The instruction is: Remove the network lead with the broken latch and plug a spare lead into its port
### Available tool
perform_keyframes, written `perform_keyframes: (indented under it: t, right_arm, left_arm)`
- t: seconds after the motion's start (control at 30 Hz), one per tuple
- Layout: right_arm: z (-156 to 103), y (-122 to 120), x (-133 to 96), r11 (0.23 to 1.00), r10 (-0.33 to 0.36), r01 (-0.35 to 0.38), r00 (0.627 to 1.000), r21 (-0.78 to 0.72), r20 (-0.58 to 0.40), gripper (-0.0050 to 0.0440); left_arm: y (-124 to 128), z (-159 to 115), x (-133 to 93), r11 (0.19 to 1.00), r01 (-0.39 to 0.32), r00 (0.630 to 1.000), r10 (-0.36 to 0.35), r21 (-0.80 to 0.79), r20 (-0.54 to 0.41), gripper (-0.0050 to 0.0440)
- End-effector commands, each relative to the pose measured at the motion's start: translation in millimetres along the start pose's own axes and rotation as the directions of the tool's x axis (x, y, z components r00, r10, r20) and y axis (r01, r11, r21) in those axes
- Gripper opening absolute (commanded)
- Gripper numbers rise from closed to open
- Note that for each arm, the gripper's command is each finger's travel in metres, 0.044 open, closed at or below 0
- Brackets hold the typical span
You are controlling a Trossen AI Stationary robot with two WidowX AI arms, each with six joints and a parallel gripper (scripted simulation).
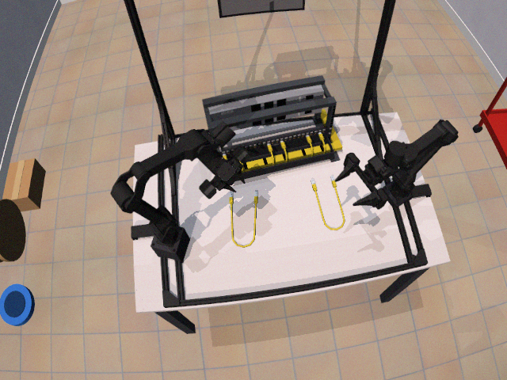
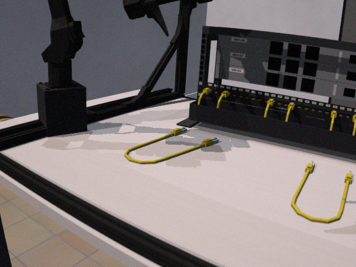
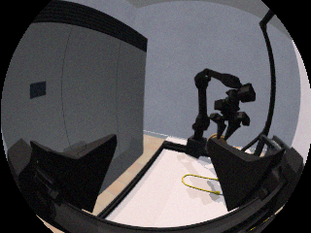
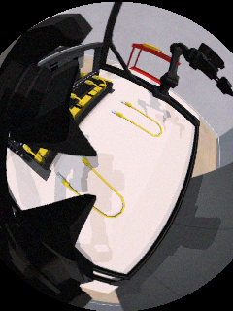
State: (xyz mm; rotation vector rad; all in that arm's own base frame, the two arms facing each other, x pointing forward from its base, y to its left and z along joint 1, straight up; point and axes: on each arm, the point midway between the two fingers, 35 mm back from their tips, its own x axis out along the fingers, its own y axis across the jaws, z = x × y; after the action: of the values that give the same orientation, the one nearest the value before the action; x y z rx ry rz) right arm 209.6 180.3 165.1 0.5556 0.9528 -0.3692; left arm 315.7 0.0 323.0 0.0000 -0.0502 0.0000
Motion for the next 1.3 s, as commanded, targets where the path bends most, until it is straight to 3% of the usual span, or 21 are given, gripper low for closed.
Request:
perform_keyframes:
  t: [0.0,0.27,0.3,0.83,0.87,1.27]
  right_arm:
    - [-2,4,-2,1.0,0.002,-0.002,1.0,0.015,-0.013,0.0176]
    - [-2,4,-2,1.0,0.002,-0.002,1.0,0.015,-0.013,0.0176]
    - [-51,13,9,0.989,-0.058,0.085,0.975,0.12,-0.213,0.0176]
    - [-51,13,9,0.989,-0.058,0.085,0.975,0.12,-0.213,0.0176]
    - [-99,23,20,0.96,-0.092,0.189,0.908,0.205,-0.409,0.0176]
    - [-99,23,20,0.96,-0.092,0.189,0.908,0.205,-0.409,0.0176]
  left_arm:
    - [0,0,0,1.0,0.0,1.0,0.0,0.0,0.0,0.044]
    - [0,0,0,1.0,0.0,1.0,0.0,0.0,0.0,0.044]
    - [0,0,0,1.0,0.0,1.0,0.0,0.0,0.0,0.044]
    - [0,0,0,1.0,0.0,1.0,0.0,0.0,0.0,0.044]
    - [0,0,0,1.0,0.0,1.0,0.0,0.0,0.0,0.044]
    - [0,0,0,1.0,0.0,1.0,0.0,0.0,0.0,0.044]
